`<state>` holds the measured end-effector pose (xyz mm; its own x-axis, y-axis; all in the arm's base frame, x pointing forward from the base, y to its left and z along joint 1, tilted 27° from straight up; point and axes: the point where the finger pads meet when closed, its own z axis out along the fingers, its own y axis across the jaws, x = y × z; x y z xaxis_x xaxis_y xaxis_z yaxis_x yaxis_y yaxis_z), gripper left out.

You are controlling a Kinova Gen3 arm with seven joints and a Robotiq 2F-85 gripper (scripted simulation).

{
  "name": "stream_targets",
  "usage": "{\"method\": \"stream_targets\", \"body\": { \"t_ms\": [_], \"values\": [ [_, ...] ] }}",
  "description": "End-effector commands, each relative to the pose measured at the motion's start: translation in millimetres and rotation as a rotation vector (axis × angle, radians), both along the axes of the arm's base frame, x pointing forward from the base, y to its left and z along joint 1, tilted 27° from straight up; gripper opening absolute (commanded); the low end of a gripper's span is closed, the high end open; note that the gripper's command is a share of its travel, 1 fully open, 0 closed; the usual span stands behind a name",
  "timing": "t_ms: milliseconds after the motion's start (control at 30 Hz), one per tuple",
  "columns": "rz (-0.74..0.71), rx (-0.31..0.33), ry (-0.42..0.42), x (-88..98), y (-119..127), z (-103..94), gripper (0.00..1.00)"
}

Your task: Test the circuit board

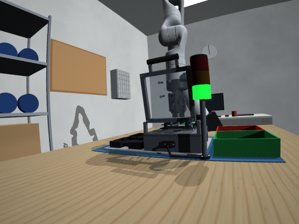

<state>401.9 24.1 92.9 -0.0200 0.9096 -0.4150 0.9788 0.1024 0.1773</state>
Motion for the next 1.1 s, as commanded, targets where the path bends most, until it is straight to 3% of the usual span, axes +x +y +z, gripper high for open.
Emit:
{"method": "stream_targets", "body": {
  "t_ms": [0, 1067],
  "values": [
    [0.002, 0.001, -0.001, 0.2, 1.2, 0.9, 0.77],
    [0.002, 0.001, -0.001, -1.3, 4.1, 7.5, 0.77]
  ]
}}
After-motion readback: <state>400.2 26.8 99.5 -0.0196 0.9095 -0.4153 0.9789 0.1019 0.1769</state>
